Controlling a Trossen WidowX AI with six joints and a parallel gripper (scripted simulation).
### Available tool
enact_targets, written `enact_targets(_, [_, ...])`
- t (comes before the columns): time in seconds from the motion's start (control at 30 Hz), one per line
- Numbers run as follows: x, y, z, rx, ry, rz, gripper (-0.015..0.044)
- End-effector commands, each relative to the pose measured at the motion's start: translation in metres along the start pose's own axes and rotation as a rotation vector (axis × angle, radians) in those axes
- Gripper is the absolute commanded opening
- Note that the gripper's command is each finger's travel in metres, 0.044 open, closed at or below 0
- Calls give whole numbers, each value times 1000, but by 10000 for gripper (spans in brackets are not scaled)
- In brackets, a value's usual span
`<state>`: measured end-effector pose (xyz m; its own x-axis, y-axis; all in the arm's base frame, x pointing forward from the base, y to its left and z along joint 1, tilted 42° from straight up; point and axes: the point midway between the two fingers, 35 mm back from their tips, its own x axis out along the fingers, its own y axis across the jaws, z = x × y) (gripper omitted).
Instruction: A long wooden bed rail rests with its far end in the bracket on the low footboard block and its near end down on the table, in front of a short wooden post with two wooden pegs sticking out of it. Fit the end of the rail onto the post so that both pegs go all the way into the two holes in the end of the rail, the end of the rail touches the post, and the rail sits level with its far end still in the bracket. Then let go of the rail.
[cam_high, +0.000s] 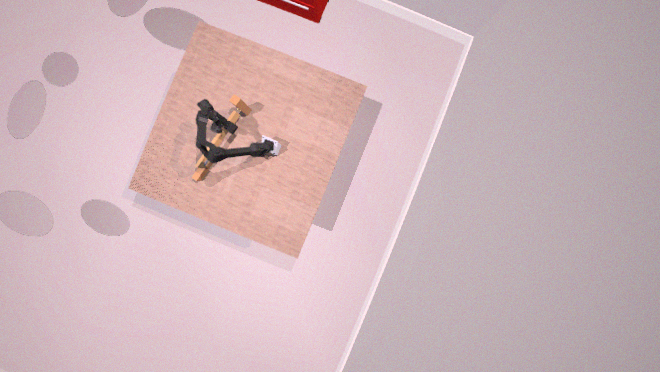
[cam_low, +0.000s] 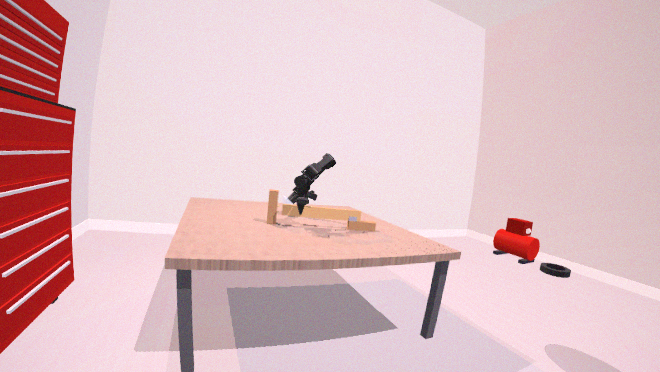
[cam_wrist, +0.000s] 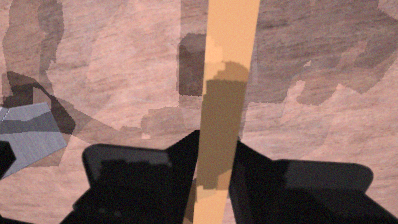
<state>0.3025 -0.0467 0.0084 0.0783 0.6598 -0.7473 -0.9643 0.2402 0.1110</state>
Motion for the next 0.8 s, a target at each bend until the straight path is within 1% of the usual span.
enact_targets(0.0, [0,0,-3,0,3,-1,0])
enact_targets(0.77, [-2,0,-10,0,4,-1,0])
